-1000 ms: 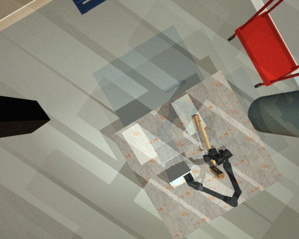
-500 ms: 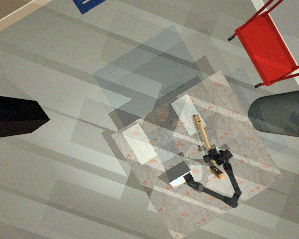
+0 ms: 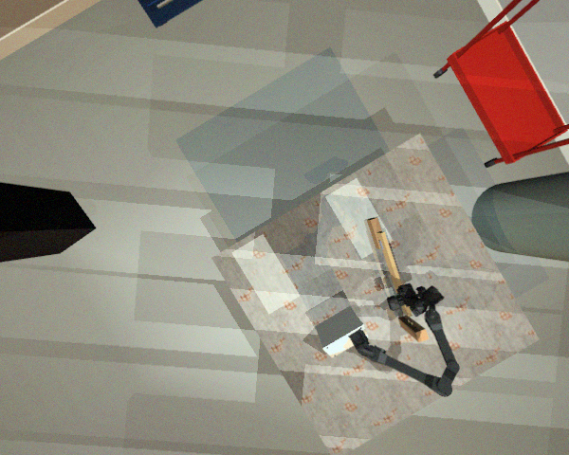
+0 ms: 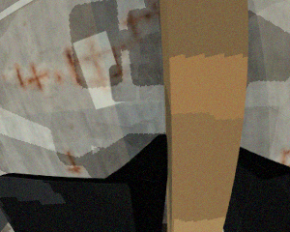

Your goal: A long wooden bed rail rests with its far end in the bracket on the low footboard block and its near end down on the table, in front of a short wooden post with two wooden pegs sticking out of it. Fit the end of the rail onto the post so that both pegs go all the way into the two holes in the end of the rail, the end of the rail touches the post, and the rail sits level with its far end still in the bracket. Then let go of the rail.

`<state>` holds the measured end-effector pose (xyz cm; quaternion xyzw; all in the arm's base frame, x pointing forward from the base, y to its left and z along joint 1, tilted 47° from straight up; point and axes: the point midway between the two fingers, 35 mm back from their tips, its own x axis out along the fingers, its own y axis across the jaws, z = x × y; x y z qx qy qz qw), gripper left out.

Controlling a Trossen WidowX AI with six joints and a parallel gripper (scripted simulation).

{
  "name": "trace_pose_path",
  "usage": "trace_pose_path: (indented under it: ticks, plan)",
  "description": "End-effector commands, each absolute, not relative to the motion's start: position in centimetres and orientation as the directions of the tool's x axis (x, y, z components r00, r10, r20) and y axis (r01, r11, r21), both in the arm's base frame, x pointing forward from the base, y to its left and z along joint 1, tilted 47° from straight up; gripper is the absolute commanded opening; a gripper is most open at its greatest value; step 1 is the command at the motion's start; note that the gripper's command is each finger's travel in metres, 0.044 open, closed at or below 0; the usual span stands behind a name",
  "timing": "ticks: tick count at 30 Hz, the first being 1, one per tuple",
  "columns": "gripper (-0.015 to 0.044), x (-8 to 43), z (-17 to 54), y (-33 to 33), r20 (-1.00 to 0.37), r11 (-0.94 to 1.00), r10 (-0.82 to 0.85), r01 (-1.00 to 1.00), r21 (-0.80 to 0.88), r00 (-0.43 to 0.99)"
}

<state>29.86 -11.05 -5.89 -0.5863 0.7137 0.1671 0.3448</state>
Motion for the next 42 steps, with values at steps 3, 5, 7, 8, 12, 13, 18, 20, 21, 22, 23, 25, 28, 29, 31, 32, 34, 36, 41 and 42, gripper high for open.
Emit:
trace_pose_path:
  ticks: [3, 5, 7, 8, 12, 13, 18, 20, 21, 22, 23, 25, 28, 29, 31, 32, 34, 36, 41, 42]
  plan:
    - [0.0, 29.87, -5.63, -11.17, -0.687, 0.253, -0.723, -0.953, -0.167, -0.071]
    - [0.0, 29.85, -5.57, -11.19, -0.687, 0.253, -0.723, -0.953, -0.167, -0.071]
    - [0.0, 29.84, -5.51, -11.22, -0.687, 0.253, -0.723, -0.953, -0.167, -0.071]
    - [0.0, 29.83, -5.48, -11.23, -0.687, 0.253, -0.723, -0.953, -0.167, -0.071]
    - [0.0, 29.8, -5.36, -11.27, -0.687, 0.253, -0.723, -0.953, -0.167, -0.071]
    - [0.0, 29.79, -5.33, -11.28, -0.687, 0.253, -0.723, -0.953, -0.167, -0.071]
    - [0.0, 29.75, -5.2, -11.34, -0.687, 0.253, -0.723, -0.953, -0.167, -0.071]
    - [0.0, 29.74, -5.16, -11.37, -0.687, 0.253, -0.723, -0.953, -0.167, -0.071]
    - [0.0, 29.73, -5.14, -11.39, -0.687, 0.253, -0.723, -0.953, -0.167, -0.071]
    - [0.0, 29.72, -5.12, -11.41, -0.687, 0.253, -0.723, -0.953, -0.167, -0.071]
    - [0.0, 29.71, -5.11, -11.44, -0.687, 0.253, -0.723, -0.953, -0.167, -0.071]
    - [0.0, 29.69, -5.07, -11.48, -0.687, 0.253, -0.723, -0.953, -0.167, -0.071]
    - [0.0, 29.66, -5.03, -11.56, -0.687, 0.253, -0.723, -0.953, -0.167, -0.071]
    - [0.0, 29.65, -5.01, -11.59, -0.687, 0.253, -0.723, -0.953, -0.167, -0.071]
    - [0.0, 29.63, -4.98, -11.64, -0.687, 0.253, -0.724, -0.953, -0.167, -0.071]
    - [0.0, 29.62, -4.97, -11.67, -0.687, 0.253, -0.724, -0.953, -0.167, -0.071]
    - [0.0, 29.6, -4.95, -11.73, -0.687, 0.253, -0.724, -0.953, -0.167, -0.071]
    - [0.0, 29.58, -4.92, -11.78, -0.687, 0.253, -0.724, -0.953, -0.167, -0.071]
    - [0.0, 29.53, -4.85, -11.91, -0.686, 0.253, -0.724, -0.953, -0.167, -0.071]
    - [0.0, 29.52, -4.83, -11.94, -0.686, 0.253, -0.724, -0.953, -0.167, -0.071]
